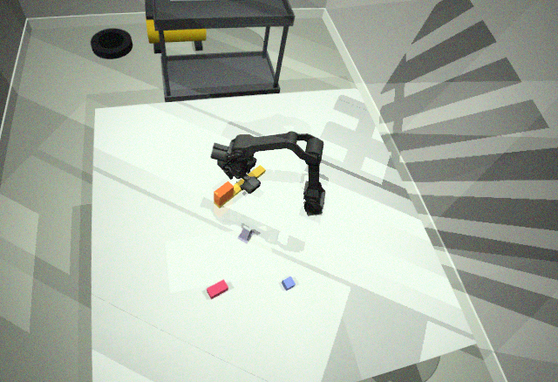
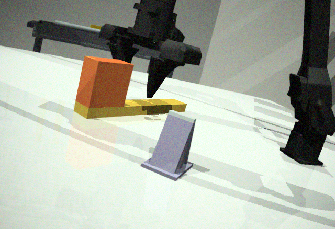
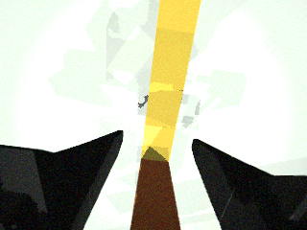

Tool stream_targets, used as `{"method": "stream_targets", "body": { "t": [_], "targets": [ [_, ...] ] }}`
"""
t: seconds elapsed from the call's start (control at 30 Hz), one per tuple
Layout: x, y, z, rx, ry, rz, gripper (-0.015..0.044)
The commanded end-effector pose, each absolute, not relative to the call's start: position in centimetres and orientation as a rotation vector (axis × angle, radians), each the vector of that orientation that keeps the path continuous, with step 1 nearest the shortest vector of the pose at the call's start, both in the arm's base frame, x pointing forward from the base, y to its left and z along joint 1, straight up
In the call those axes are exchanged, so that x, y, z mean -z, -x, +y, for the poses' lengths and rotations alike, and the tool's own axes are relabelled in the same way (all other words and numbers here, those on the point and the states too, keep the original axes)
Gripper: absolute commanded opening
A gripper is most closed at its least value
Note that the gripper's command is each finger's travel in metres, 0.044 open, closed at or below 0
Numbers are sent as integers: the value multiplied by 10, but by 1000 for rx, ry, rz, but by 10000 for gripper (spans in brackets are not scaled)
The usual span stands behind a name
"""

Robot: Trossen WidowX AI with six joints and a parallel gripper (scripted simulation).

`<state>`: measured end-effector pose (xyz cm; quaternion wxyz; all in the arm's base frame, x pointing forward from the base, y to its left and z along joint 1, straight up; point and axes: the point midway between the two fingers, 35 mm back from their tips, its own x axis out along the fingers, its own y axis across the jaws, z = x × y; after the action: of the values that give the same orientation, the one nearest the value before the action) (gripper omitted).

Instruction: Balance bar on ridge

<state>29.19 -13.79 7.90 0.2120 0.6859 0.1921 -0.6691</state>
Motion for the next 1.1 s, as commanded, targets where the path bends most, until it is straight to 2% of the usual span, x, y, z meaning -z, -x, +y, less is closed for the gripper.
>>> {"method": "stream_targets", "body": {
  "t": [0.0,1.07],
  "targets": [
    [-73,-291,-136,1865,-1910,538,315],
    [-49,-291,-137,1865,-1910,538,315]
  ]
}}
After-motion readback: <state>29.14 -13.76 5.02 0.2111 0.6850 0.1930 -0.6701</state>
